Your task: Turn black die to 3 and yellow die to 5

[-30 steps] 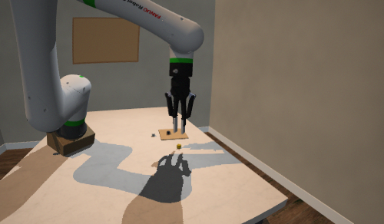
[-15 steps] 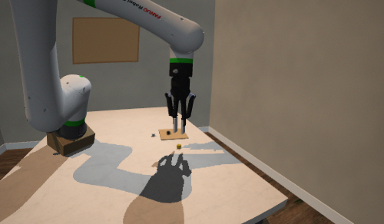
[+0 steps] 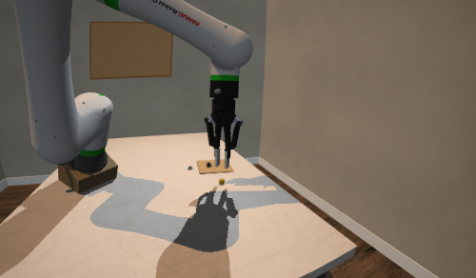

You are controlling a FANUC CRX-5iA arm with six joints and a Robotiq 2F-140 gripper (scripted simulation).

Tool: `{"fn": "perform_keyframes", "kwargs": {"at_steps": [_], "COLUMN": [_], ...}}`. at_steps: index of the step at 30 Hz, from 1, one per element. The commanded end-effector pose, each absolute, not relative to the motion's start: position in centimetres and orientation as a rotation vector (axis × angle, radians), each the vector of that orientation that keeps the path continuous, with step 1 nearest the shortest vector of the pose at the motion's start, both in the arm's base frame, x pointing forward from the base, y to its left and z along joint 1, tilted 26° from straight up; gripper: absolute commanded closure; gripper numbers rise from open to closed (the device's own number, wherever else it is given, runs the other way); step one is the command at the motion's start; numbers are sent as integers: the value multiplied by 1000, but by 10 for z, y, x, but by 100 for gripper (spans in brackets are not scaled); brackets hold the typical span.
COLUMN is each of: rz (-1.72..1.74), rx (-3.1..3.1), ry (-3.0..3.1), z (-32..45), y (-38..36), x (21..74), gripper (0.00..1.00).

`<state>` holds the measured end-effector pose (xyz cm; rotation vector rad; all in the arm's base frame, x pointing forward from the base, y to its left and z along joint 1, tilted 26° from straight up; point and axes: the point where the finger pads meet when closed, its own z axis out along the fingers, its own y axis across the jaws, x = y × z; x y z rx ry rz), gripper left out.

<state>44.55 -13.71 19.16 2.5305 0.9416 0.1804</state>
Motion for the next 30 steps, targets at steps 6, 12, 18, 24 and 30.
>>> {"fn": "perform_keyframes", "kwargs": {"at_steps": [6, 12, 18, 24, 30], "rz": [181, 181, 181, 181, 181], "rx": [2530, 2530, 2530, 2530, 2530], "ry": [942, 942, 942, 942, 942], "z": [182, 176, 168, 161, 157], "y": [-141, -143, -146, -148, -150], "x": [449, 450, 453, 455, 456], "gripper": [81, 81, 81, 81, 81]}}
